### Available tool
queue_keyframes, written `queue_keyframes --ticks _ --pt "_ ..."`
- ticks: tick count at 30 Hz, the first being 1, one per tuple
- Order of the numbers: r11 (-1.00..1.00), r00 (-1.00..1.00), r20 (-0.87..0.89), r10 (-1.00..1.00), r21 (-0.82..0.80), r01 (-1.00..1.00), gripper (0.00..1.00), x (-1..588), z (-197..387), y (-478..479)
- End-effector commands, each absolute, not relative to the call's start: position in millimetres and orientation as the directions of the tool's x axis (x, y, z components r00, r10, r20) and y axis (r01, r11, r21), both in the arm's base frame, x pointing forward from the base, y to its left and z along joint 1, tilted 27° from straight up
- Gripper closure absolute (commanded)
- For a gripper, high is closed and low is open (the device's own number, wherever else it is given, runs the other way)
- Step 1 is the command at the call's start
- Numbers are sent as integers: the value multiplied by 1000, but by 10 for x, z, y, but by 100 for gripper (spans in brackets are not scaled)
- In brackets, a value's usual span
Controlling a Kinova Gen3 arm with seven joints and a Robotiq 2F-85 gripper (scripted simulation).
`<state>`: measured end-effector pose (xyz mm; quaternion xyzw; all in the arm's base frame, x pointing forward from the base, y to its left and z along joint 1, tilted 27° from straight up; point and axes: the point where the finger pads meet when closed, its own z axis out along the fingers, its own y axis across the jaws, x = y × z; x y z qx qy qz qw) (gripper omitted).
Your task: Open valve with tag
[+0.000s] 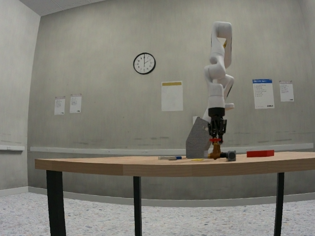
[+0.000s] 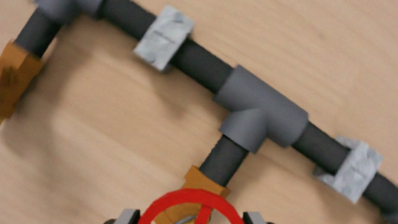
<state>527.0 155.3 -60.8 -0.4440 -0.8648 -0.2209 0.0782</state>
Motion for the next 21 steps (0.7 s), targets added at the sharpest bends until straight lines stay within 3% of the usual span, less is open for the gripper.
queue_keyframes --ticks 1,6,19,21 --pt "595 -691 289 663 357 720 48 5278 -601 1547" --pt "677 -779 239 579 392 623 48 5278 -601 1547" --pt "890 -998 -59 26 455 -4 48 5278 -602 1547" --pt "890 -998 -59 26 455 -4 48 5278 -602 1547"
